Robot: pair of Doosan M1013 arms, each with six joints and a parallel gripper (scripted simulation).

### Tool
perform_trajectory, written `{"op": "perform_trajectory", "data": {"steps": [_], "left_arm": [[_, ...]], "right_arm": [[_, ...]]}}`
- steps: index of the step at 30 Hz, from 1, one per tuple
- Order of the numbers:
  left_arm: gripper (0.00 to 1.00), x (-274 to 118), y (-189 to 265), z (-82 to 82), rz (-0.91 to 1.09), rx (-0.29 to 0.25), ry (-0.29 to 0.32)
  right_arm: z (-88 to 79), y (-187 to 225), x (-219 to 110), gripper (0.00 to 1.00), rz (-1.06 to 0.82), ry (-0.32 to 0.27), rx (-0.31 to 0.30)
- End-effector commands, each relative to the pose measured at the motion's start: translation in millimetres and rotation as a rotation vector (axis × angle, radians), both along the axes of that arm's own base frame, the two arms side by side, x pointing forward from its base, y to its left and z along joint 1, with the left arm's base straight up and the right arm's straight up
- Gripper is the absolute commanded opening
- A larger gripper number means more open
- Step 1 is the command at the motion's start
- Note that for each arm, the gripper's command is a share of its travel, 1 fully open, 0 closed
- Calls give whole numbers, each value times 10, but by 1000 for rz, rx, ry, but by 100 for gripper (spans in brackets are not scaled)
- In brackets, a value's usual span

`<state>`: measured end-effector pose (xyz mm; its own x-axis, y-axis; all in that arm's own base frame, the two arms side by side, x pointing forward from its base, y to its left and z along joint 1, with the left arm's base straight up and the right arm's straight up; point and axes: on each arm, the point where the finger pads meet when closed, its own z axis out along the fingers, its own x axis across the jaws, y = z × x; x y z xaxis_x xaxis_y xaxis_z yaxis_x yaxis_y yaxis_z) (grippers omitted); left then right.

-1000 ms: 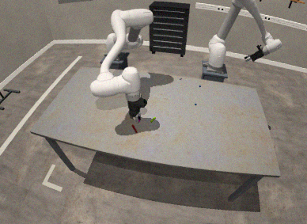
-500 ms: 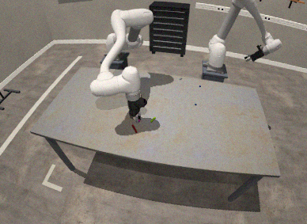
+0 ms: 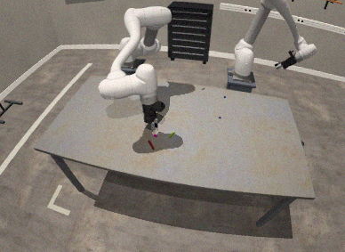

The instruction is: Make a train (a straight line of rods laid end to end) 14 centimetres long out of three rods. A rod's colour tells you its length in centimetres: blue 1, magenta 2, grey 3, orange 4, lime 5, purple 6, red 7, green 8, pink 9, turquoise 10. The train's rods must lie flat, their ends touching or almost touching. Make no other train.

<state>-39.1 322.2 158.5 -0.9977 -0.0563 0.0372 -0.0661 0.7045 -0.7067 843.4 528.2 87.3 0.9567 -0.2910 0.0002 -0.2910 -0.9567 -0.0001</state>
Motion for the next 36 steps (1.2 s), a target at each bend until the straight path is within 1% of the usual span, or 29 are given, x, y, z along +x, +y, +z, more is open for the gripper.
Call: {"op": "perform_trajectory", "data": {"steps": [1, 6, 11, 12, 36], "left_arm": [[100, -1, 2, 3, 0, 1, 0], [100, -1, 2, 3, 0, 1, 0], [100, -1, 2, 3, 0, 1, 0], [100, -1, 2, 3, 0, 1, 0], [100, -1, 2, 3, 0, 1, 0]], "right_arm": [[71, 1, 4, 54, 0, -1, 1], [224, 1, 4, 54, 0, -1, 1], [255, 1, 4, 54, 0, -1, 1], [255, 1, 4, 100, 0, -1, 1], [252, 19, 0, 100, 21, -2, 1]]}}
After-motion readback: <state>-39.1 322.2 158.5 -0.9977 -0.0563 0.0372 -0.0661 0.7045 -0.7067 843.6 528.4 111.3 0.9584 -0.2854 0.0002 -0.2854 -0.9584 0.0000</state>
